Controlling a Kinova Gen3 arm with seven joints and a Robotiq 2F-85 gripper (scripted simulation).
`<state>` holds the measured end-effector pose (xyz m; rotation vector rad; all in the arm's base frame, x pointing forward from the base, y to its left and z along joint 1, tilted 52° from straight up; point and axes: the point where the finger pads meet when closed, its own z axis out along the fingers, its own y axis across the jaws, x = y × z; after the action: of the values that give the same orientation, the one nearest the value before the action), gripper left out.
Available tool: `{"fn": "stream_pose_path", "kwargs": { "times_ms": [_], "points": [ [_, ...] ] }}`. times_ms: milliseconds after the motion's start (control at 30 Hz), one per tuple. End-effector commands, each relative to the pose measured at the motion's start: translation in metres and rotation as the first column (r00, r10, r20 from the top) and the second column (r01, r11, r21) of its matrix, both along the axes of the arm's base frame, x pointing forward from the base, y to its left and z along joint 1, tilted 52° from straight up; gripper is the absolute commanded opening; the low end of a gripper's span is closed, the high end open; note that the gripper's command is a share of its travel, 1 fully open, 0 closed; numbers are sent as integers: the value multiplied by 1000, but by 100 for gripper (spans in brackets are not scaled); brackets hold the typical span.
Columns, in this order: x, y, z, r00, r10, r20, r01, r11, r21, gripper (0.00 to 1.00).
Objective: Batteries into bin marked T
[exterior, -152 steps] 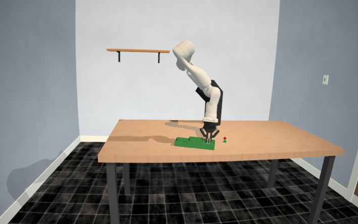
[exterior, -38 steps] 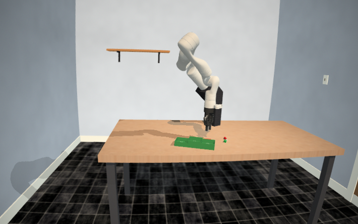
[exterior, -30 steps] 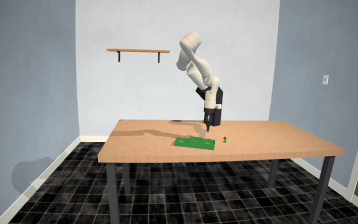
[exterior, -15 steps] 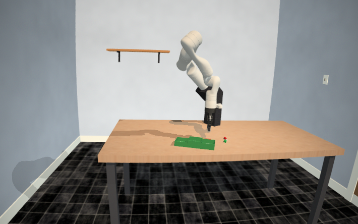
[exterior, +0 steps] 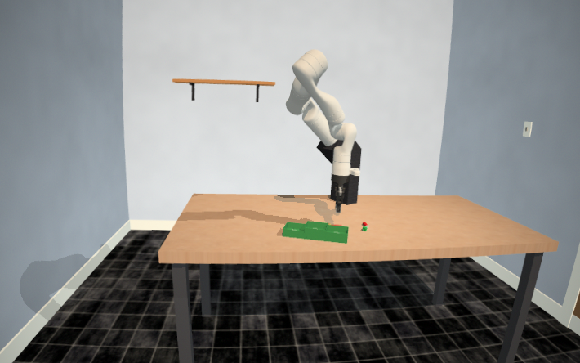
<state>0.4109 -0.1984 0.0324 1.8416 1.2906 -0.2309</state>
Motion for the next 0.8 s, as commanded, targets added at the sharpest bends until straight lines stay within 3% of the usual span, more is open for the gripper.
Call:
{"fn": "stream_pose_path", "kwargs": {
  "times_ms": [0, 233, 767],
  "points": [
    [0, 1, 0, 1000, 1, 1, -1, 1000, 0, 42],
    [0, 1, 0, 1000, 1, 1, -1, 1000, 0, 42],
    [12, -42, -35, 1000, 1, 1, -1, 1000, 0, 42]
  ]
}}
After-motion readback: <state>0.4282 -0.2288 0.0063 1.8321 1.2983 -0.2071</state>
